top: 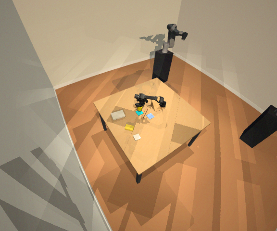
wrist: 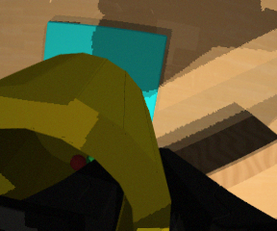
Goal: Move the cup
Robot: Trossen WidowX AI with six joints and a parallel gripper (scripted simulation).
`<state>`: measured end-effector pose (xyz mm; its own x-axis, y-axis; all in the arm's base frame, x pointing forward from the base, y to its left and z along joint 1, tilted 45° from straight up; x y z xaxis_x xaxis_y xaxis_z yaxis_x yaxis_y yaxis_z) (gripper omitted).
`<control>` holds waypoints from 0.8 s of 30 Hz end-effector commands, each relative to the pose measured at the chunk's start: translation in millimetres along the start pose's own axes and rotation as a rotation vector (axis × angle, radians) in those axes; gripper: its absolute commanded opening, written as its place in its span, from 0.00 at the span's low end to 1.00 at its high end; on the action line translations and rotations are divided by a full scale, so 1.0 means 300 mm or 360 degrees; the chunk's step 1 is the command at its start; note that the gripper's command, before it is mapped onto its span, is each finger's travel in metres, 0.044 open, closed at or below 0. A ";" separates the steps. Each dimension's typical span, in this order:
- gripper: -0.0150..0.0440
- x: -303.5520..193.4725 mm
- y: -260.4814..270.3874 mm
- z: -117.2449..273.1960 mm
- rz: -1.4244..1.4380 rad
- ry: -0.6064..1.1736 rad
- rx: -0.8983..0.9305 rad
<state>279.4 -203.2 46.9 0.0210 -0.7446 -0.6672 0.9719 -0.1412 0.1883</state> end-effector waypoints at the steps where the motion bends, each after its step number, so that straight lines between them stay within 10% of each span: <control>1: 0.25 0.000 -0.002 -0.022 -0.0012 0.0009 -0.0001; 24: 0.25 0.004 0.002 -0.125 -0.0011 0.0009 0.0000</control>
<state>288.3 -183.7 23.3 0.0216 -0.7442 -0.6676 0.9717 -0.1414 0.1891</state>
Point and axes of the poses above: the point midway between the two fingers, 35 mm back from their tips, its own z axis back along the fingers, its own y axis across the jaws, x = y × z, the point moved 2 cm from there along z, back along the fingers, and after that the axes turned 7 degrees about z, right-handed, at the moved point
